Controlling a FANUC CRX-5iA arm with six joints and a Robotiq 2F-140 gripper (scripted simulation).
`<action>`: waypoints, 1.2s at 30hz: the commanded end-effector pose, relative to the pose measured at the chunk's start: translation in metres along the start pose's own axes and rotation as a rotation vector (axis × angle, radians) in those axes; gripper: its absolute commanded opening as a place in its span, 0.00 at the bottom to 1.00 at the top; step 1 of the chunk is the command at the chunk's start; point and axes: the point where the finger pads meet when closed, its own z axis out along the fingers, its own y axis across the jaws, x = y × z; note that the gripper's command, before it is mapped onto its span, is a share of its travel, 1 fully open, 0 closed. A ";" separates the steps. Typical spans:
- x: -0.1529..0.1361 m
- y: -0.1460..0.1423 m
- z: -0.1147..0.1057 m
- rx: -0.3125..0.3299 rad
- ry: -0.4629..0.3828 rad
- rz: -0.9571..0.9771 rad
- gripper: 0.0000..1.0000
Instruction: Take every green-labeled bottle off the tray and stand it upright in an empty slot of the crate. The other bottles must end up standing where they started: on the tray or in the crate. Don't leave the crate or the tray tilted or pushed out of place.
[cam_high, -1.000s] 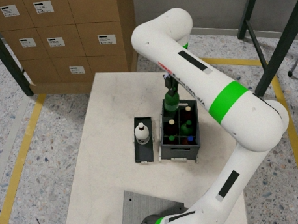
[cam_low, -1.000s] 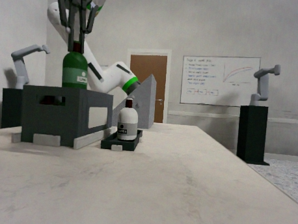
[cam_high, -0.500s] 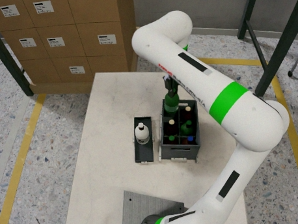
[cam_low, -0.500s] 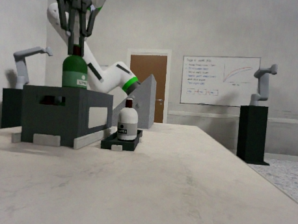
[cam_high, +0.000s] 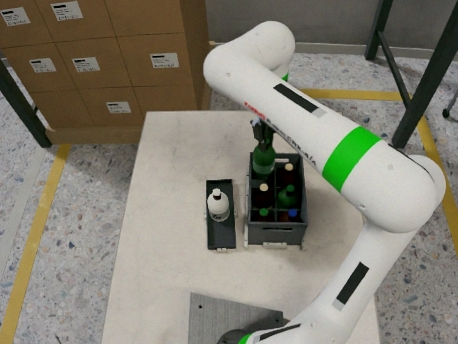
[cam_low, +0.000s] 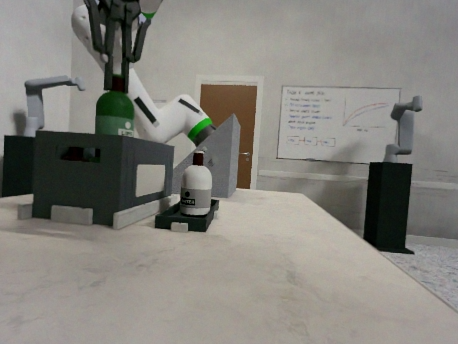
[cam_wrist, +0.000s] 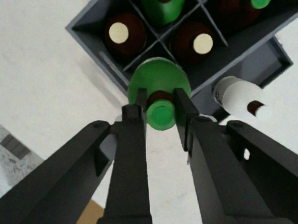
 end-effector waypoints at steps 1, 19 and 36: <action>0.000 0.000 0.002 0.002 -0.002 0.000 0.10; 0.000 0.000 0.020 0.002 -0.002 0.000 0.10; 0.000 -0.001 0.039 0.002 -0.002 0.000 0.10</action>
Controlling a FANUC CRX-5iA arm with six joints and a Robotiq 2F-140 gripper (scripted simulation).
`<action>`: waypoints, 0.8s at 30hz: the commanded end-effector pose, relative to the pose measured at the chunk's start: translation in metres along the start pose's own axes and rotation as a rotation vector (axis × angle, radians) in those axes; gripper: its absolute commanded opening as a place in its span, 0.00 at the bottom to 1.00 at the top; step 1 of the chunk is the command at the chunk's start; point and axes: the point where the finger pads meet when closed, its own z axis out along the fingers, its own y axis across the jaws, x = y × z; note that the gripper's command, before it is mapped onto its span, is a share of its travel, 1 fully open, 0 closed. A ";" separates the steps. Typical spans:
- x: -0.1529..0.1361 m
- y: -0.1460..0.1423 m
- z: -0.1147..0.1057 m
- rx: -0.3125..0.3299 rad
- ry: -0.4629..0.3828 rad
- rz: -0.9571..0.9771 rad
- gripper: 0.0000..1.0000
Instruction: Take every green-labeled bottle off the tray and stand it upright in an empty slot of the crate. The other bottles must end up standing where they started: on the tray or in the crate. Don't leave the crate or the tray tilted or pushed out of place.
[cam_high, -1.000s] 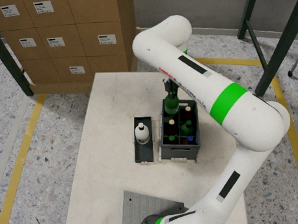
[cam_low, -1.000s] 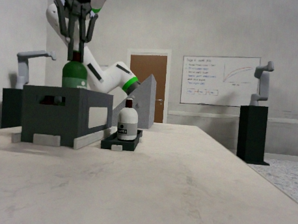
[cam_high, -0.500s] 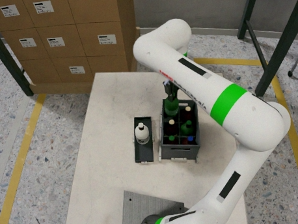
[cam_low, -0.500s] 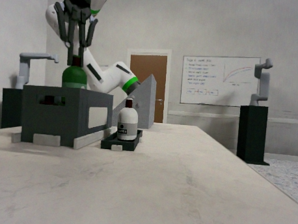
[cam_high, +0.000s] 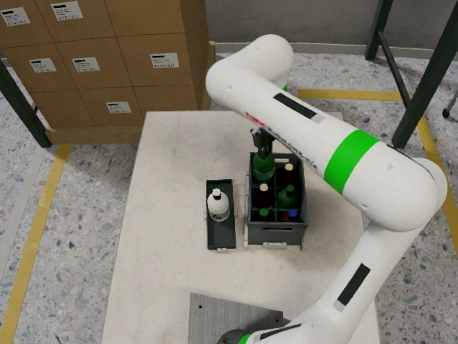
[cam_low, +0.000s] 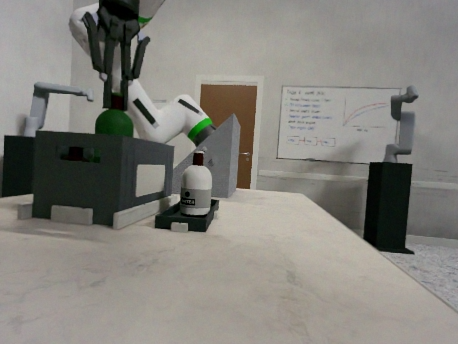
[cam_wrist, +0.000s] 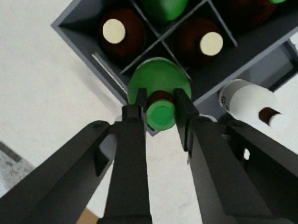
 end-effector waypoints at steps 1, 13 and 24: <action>0.000 0.000 0.003 0.002 -0.002 0.000 0.10; 0.000 0.000 0.016 0.002 -0.002 0.000 0.10; 0.000 0.000 0.030 0.002 -0.002 0.000 0.10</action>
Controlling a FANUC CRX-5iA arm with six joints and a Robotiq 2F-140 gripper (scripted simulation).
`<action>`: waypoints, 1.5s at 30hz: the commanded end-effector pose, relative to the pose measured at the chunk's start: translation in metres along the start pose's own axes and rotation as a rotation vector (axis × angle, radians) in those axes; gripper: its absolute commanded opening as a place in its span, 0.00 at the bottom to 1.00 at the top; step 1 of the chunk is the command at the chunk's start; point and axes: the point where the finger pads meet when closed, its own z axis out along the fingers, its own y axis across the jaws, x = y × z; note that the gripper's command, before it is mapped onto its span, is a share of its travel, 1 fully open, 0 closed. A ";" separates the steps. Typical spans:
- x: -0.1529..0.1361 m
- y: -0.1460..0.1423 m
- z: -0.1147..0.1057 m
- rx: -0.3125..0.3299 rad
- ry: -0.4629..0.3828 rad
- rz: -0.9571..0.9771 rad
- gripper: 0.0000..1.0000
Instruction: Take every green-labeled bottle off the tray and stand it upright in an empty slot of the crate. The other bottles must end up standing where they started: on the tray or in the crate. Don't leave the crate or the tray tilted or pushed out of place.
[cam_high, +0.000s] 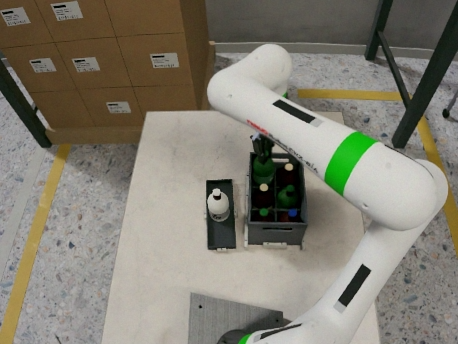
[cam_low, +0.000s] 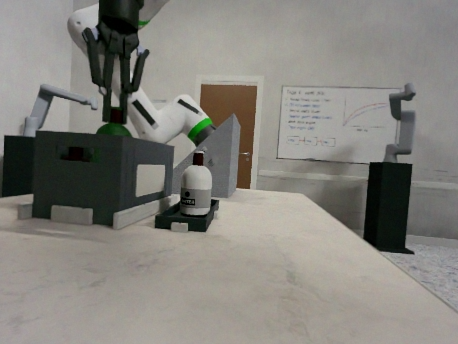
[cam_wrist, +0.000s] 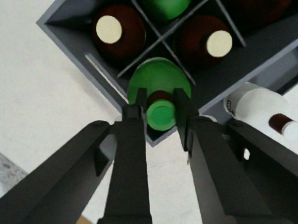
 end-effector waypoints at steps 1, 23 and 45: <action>0.000 -0.001 0.003 0.002 -0.002 0.000 0.10; 0.000 -0.001 0.024 0.002 -0.002 0.000 0.10; -0.001 -0.001 0.040 0.002 -0.002 0.000 0.10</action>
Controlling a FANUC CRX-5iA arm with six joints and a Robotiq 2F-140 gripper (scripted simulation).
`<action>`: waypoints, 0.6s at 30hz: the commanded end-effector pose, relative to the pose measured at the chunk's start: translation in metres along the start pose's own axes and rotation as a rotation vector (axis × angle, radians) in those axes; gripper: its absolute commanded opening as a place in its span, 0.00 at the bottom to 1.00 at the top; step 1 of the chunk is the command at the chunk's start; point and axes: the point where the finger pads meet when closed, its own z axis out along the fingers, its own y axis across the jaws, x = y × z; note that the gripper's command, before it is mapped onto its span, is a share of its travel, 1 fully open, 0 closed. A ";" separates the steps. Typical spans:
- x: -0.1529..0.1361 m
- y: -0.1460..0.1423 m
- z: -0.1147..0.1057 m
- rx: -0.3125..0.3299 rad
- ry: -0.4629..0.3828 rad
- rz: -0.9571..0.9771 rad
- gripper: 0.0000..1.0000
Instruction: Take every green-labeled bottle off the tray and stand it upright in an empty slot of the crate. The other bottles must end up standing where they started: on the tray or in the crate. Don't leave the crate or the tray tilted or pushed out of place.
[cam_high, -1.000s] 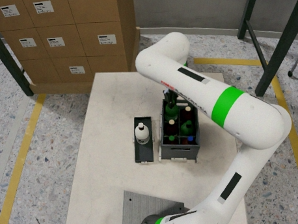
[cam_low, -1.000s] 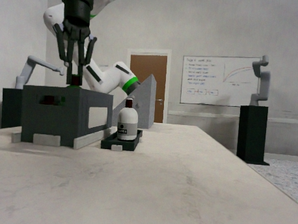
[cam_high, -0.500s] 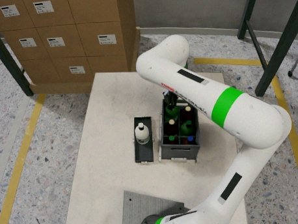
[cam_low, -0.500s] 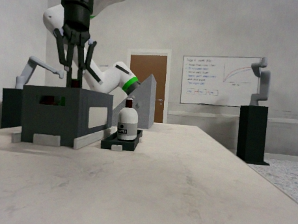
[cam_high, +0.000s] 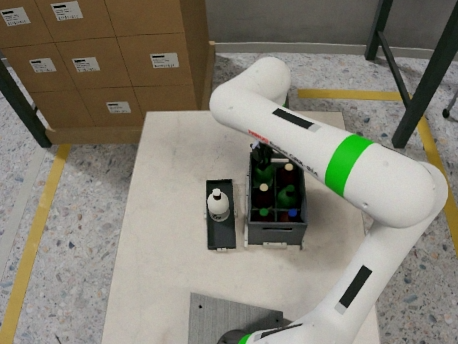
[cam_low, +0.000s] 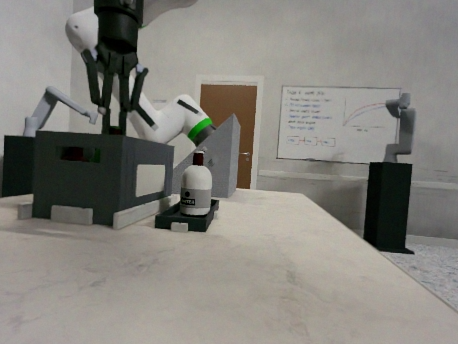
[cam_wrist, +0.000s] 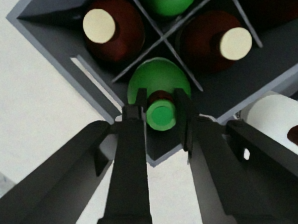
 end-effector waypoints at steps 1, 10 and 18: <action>-0.001 -0.001 0.001 0.002 -0.002 0.000 0.10; -0.001 -0.001 0.005 0.002 -0.002 0.000 0.10; -0.001 -0.001 0.008 0.002 -0.002 0.000 0.10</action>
